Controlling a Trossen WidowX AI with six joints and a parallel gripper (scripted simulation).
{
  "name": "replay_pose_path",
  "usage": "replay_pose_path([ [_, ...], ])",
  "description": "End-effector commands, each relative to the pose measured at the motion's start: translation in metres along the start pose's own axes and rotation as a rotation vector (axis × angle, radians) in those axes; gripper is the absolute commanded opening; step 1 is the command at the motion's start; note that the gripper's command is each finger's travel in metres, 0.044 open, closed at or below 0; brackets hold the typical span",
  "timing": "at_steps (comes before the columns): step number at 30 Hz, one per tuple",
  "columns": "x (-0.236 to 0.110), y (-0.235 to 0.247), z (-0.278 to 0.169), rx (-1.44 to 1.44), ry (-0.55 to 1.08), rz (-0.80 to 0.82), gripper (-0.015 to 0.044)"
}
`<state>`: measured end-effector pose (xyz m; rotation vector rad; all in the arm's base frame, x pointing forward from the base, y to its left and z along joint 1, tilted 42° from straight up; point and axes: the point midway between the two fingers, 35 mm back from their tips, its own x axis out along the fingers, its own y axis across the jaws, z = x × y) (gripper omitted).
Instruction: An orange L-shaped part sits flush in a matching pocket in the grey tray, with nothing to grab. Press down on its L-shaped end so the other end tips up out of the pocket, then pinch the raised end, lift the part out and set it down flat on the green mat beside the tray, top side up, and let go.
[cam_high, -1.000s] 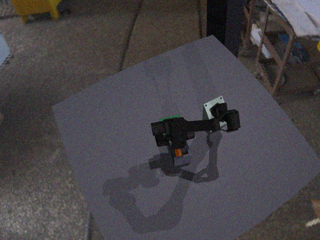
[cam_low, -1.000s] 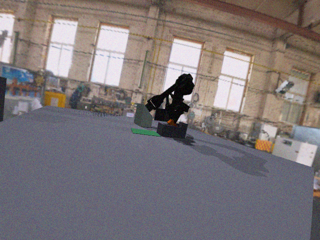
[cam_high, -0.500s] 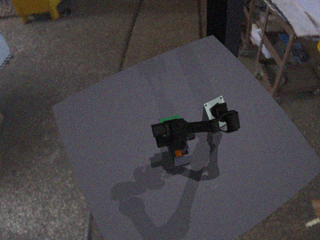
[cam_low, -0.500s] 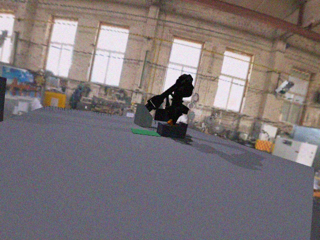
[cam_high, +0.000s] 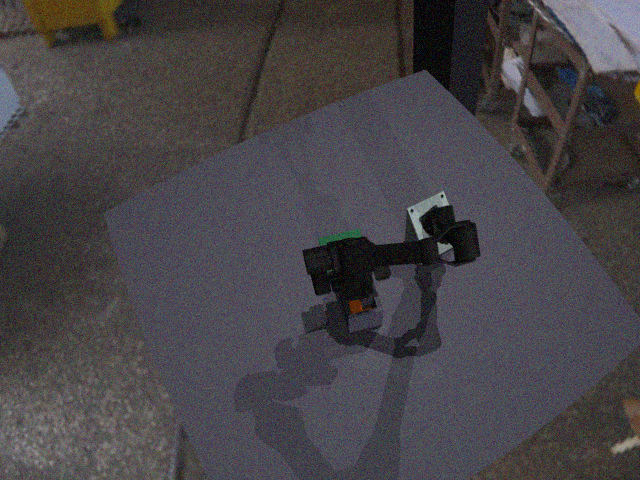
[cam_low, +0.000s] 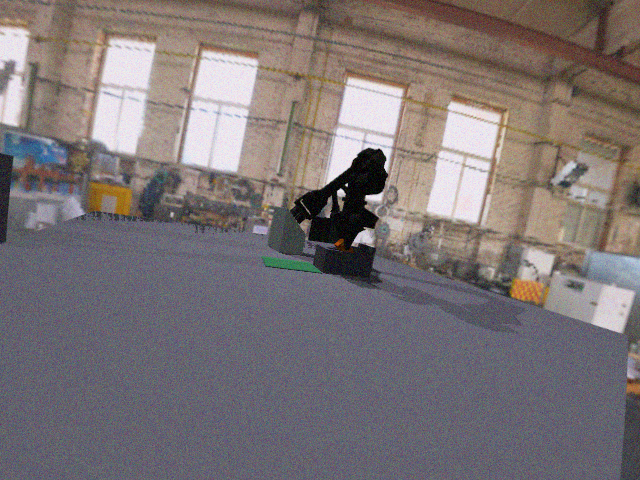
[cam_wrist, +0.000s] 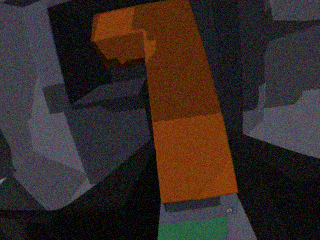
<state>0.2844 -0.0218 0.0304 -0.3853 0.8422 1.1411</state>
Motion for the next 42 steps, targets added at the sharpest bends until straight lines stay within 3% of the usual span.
replay_pose_path([
  [1, -0.001, 0.000, 0.000, -0.003, 0.000, -0.002, 0.0000],
  [42, -0.062, 0.000, -0.001, 0.004, -0.001, 0.001, 0.0000],
])
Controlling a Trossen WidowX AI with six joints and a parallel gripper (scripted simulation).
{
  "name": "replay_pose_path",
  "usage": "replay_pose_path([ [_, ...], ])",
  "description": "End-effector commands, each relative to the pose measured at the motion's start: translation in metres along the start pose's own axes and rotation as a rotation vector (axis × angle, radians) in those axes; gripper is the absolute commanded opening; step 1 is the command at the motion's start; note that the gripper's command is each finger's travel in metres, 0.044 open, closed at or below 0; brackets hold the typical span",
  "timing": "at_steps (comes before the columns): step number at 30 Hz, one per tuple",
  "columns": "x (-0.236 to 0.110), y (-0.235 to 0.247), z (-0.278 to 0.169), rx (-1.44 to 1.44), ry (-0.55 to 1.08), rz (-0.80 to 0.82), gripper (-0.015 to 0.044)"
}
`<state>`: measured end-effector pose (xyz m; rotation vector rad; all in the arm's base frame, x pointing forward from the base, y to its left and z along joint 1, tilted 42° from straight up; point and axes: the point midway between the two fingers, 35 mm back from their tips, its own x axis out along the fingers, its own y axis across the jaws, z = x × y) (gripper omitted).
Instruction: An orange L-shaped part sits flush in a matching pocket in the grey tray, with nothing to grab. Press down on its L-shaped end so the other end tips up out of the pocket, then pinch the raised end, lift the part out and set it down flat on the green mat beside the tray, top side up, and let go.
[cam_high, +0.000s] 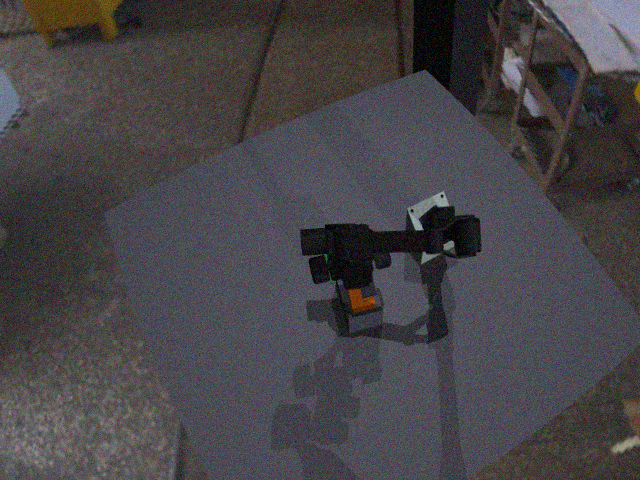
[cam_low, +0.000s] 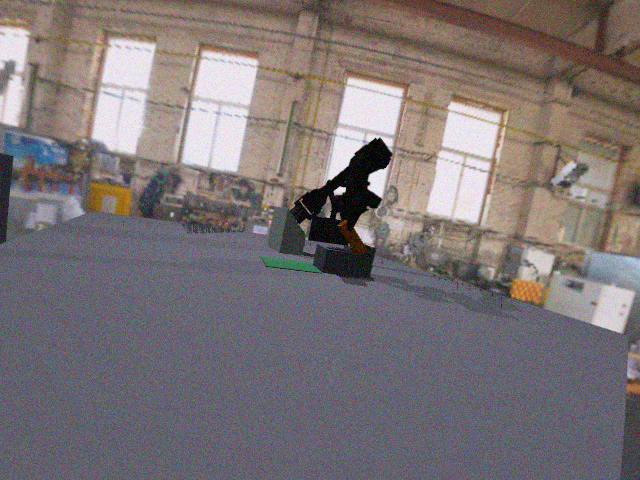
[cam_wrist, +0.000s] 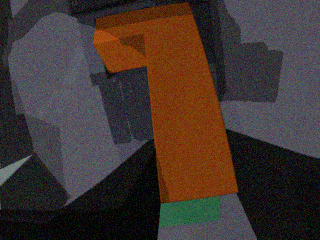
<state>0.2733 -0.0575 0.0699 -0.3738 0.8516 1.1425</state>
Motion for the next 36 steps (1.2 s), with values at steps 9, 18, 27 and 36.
replay_pose_path([
  [9, -0.022, -0.001, 0.001, -0.007, -0.002, -0.006, 0.0000],
  [18, -0.030, -0.001, 0.001, -0.007, -0.002, -0.006, 0.0000],
  [27, -0.031, 0.000, -0.014, -0.007, -0.001, -0.006, 0.0000],
  [36, -0.029, 0.002, -0.057, -0.007, 0.001, -0.006, 0.0000],
])
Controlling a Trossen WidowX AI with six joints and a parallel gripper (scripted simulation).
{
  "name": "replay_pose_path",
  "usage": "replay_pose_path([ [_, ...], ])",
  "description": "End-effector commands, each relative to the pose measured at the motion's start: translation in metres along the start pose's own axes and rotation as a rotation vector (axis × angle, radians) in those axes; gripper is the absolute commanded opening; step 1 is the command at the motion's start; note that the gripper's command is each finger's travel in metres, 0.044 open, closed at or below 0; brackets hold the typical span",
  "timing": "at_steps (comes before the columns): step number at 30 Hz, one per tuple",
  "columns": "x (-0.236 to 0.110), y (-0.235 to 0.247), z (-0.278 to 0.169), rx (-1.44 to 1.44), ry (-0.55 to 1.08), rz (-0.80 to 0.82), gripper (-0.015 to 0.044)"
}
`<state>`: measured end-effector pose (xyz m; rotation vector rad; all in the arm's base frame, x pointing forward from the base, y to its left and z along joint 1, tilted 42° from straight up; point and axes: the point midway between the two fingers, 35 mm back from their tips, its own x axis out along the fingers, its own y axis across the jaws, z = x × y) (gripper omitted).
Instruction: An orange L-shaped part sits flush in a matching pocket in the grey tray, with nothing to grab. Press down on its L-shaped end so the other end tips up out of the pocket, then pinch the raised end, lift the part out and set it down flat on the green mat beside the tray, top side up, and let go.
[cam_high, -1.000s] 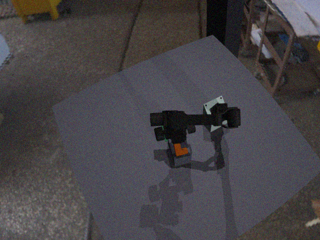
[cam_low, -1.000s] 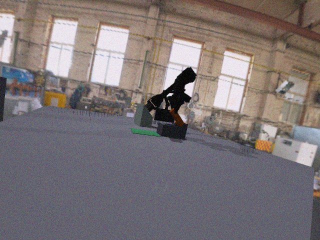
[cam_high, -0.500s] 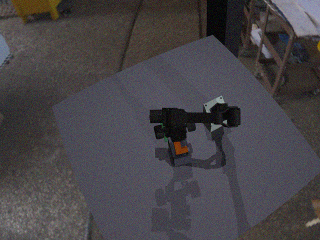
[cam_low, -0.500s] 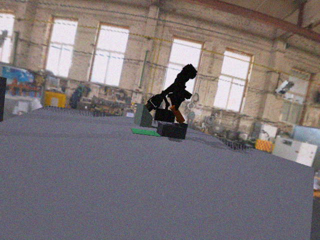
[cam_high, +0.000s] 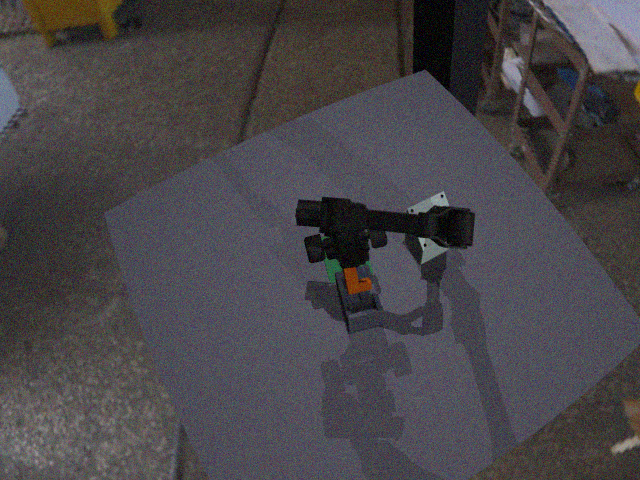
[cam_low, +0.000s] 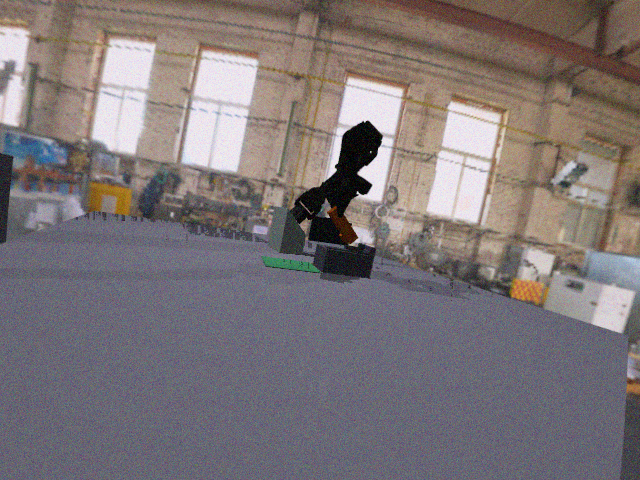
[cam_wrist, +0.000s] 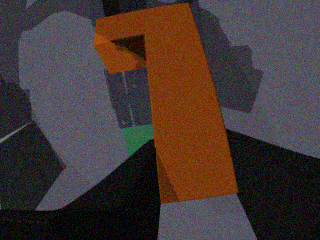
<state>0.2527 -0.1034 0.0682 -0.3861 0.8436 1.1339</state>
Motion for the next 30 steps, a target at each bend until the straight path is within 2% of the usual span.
replay_pose_path([
  [1, 0.002, 0.003, -0.022, 0.002, 0.001, 0.007, 0.0000],
  [23, 0.001, 0.014, -0.123, 0.002, 0.007, 0.006, 0.0000],
  [30, 0.002, 0.014, -0.127, 0.002, 0.008, 0.006, 0.0000],
])
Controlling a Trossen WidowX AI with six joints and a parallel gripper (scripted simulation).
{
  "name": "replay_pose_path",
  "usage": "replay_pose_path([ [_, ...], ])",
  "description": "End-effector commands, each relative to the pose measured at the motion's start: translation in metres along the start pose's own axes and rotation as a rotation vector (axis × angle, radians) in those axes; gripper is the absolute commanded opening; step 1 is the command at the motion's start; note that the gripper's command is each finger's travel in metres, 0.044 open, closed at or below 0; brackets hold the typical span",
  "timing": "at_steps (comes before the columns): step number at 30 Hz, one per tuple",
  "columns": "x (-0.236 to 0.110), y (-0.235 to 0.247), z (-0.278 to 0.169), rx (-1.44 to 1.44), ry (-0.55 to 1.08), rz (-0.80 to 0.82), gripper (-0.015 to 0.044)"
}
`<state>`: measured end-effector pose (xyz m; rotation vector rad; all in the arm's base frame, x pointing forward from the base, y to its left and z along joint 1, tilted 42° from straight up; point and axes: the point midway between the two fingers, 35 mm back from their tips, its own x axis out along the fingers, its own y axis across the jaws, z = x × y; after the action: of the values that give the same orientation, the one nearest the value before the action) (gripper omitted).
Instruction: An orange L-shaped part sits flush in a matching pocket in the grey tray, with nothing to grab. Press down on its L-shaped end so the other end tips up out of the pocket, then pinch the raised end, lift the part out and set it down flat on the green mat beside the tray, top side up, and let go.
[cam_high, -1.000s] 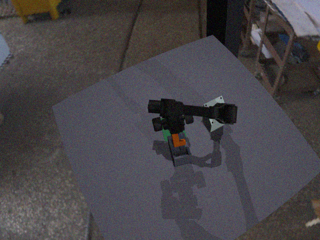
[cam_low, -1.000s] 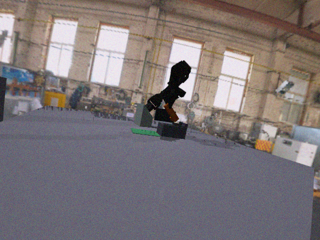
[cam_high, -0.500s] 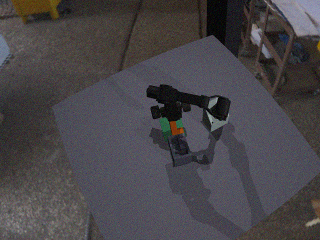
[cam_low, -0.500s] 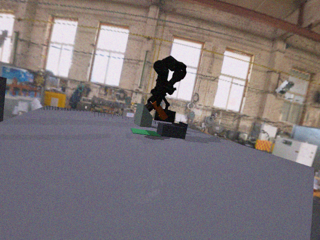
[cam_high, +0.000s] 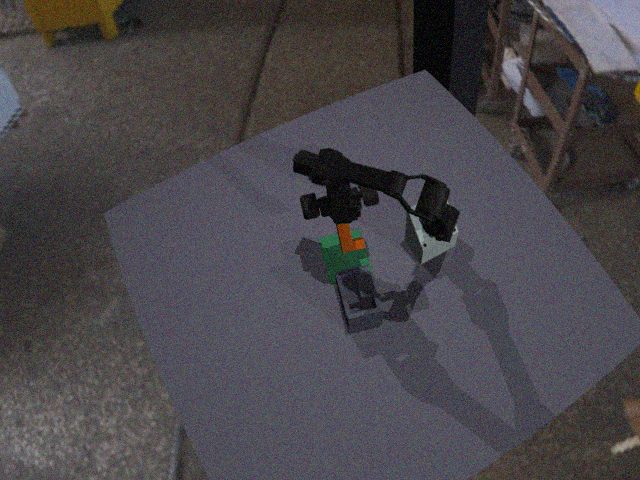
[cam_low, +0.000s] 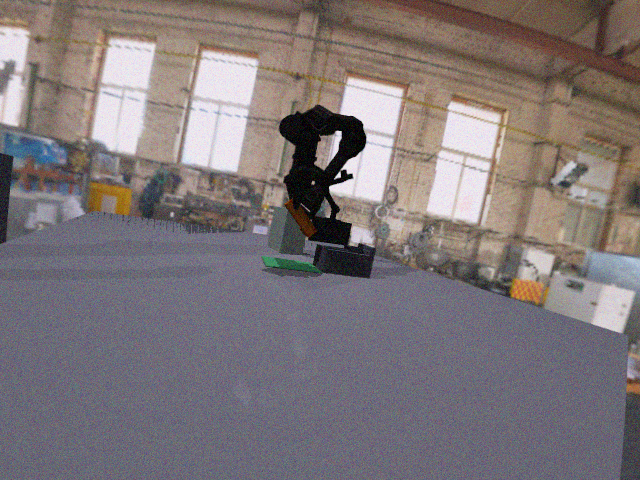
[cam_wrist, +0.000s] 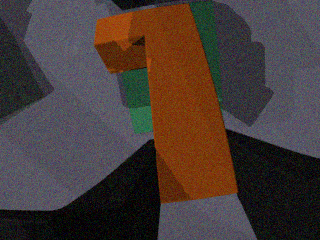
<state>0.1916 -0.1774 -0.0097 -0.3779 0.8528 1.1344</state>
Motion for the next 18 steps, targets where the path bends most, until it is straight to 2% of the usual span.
replay_pose_path([
  [1, 0.001, -0.001, -0.004, -0.007, 0.005, 0.001, 0.0000],
  [18, 0.027, -0.001, -0.004, -0.007, 0.004, 0.000, 0.0000],
])
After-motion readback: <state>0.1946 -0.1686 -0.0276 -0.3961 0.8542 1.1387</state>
